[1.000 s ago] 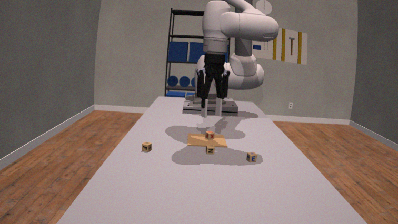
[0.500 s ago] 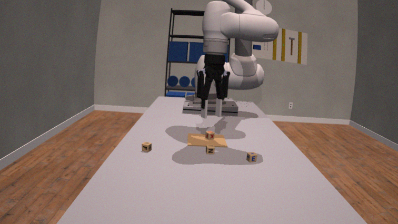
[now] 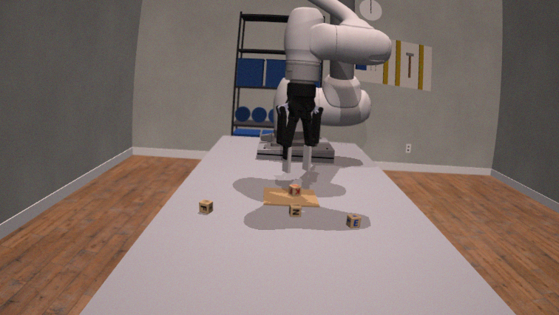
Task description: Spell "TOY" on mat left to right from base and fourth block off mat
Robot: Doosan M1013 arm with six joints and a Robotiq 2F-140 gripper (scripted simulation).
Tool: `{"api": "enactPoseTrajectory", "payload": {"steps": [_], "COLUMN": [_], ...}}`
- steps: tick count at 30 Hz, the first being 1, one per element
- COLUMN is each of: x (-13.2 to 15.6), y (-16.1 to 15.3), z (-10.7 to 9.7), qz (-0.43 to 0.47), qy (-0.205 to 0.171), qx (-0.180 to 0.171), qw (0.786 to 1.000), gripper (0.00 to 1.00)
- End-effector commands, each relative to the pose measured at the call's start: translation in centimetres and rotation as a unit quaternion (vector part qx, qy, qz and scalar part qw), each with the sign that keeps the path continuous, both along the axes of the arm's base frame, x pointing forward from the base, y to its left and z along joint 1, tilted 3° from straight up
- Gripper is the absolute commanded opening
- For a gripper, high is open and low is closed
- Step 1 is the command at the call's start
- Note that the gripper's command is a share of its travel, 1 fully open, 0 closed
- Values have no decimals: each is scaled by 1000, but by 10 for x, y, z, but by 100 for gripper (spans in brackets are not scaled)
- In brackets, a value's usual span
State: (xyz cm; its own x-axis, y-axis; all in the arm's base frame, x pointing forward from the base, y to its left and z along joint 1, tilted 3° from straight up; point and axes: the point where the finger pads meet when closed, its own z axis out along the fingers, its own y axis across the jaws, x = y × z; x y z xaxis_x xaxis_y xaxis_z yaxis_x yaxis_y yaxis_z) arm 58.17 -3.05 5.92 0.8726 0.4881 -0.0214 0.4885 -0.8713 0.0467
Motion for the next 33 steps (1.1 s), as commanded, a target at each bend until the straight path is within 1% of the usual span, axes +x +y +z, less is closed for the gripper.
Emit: {"api": "enactPoseTrajectory", "payload": {"steps": [1, 18, 33], "x": [-2, -2, -2], "y": [-1, -1, -1], "z": [-12, -28, -31], "qz": [-1, -1, -1], "qy": [2, 2, 2], "qx": [-1, -1, -1], "qw": [1000, 1000, 1000], "gripper": [37, 37, 37]}}
